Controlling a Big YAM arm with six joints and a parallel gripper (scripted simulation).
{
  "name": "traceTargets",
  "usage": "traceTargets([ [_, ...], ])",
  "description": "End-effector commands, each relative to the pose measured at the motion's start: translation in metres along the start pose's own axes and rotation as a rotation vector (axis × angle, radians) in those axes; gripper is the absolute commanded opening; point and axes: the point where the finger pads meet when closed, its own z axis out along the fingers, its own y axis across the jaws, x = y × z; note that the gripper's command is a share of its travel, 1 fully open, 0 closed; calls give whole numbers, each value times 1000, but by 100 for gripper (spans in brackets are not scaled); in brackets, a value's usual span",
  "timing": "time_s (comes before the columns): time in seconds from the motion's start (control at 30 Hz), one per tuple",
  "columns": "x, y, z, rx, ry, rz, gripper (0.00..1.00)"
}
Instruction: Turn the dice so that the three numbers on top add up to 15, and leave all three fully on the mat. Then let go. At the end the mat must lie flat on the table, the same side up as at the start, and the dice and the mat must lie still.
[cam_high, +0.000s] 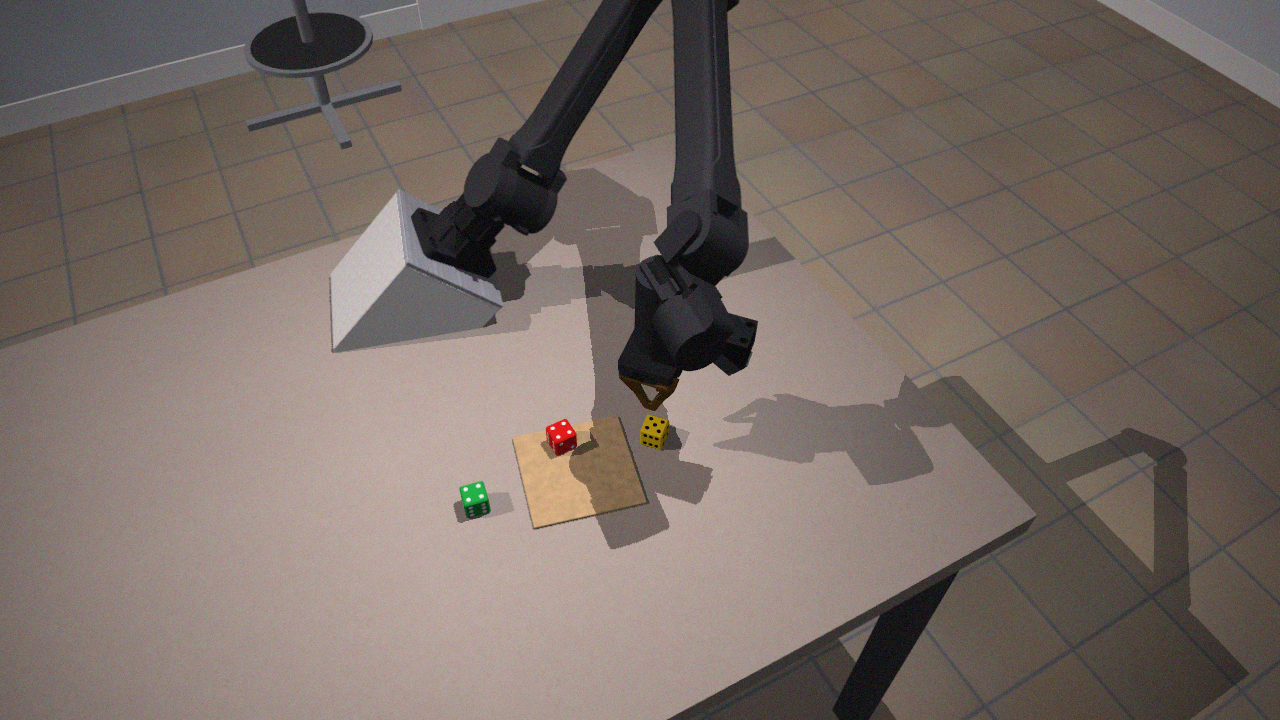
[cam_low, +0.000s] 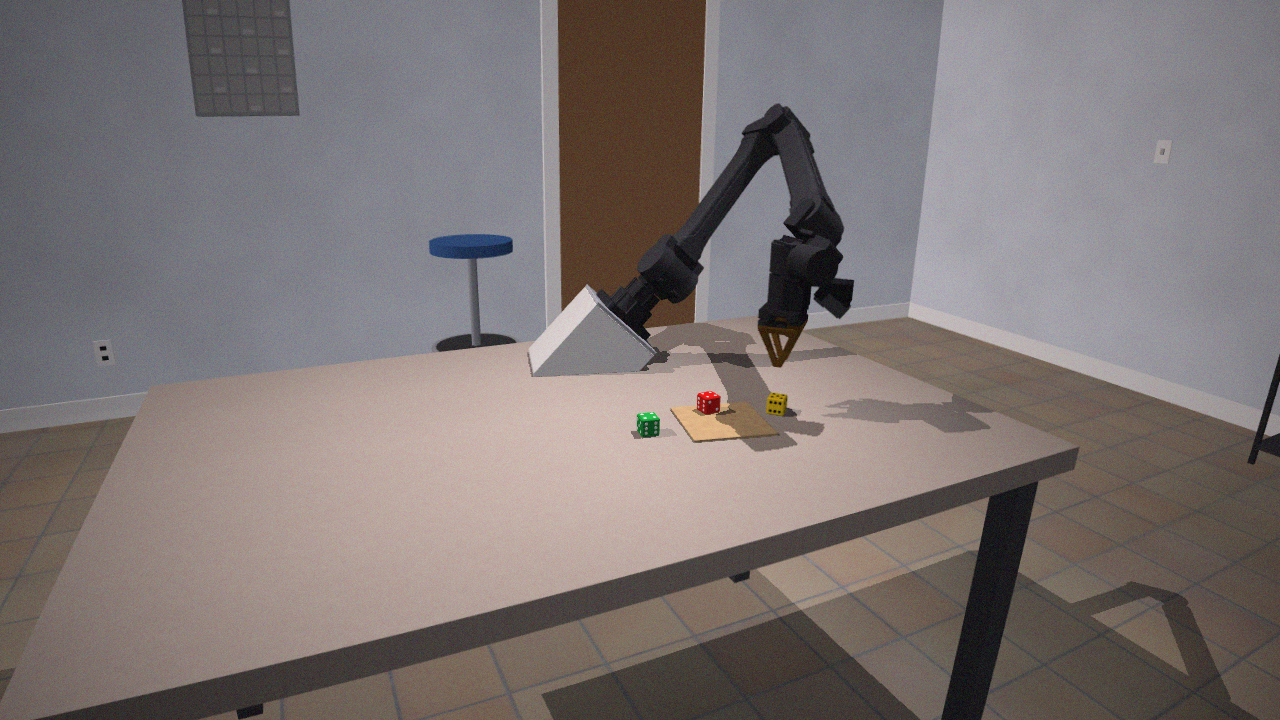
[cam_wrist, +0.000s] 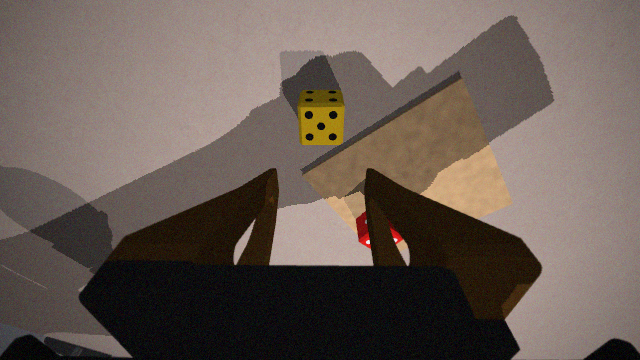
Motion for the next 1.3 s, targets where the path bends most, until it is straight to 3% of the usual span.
traceTargets([
  [0.0, -16, 0, -9, 18, -23, -48, 45],
  [0.43, -13, 1, -3, 13, -19, -43, 45],
  [1.27, -3, 0, 31, -1, -2, -8, 45],
])
